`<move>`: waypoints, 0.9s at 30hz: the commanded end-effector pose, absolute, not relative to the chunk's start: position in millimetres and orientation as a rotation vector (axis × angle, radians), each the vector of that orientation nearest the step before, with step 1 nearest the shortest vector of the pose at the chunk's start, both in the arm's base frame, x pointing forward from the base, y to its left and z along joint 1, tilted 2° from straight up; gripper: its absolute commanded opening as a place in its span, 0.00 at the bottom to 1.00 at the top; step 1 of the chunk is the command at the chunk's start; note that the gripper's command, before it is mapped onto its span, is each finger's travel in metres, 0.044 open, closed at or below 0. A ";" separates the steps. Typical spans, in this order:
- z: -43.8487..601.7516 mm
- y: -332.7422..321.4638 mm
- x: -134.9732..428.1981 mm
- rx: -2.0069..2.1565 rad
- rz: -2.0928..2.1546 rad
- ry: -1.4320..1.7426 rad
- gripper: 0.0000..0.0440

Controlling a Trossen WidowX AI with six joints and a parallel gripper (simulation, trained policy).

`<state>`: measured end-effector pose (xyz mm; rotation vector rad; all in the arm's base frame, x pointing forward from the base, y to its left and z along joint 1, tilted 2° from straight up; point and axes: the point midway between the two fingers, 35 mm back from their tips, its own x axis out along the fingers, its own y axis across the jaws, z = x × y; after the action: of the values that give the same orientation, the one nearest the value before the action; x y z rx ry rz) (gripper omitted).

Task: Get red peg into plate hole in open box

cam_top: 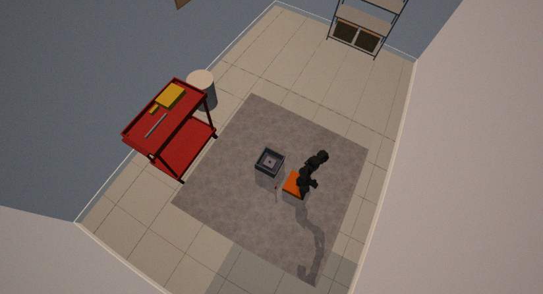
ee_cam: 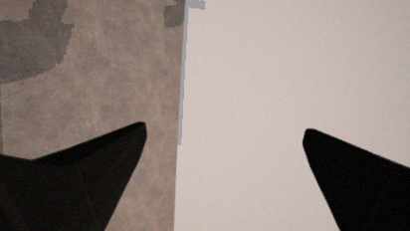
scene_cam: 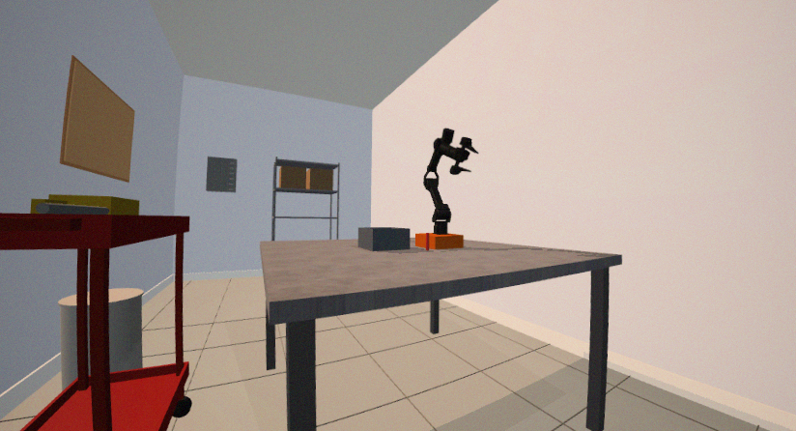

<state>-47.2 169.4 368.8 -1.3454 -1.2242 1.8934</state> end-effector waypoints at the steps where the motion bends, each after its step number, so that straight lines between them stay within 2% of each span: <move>1: 363.9 172.4 -38.6 -1.334 1.892 -1.083 1.00; 27: 328.3 178.8 25.0 -1.048 1.694 -0.092 1.00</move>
<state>19.2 178.8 334.9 -1.0762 -0.1795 1.7210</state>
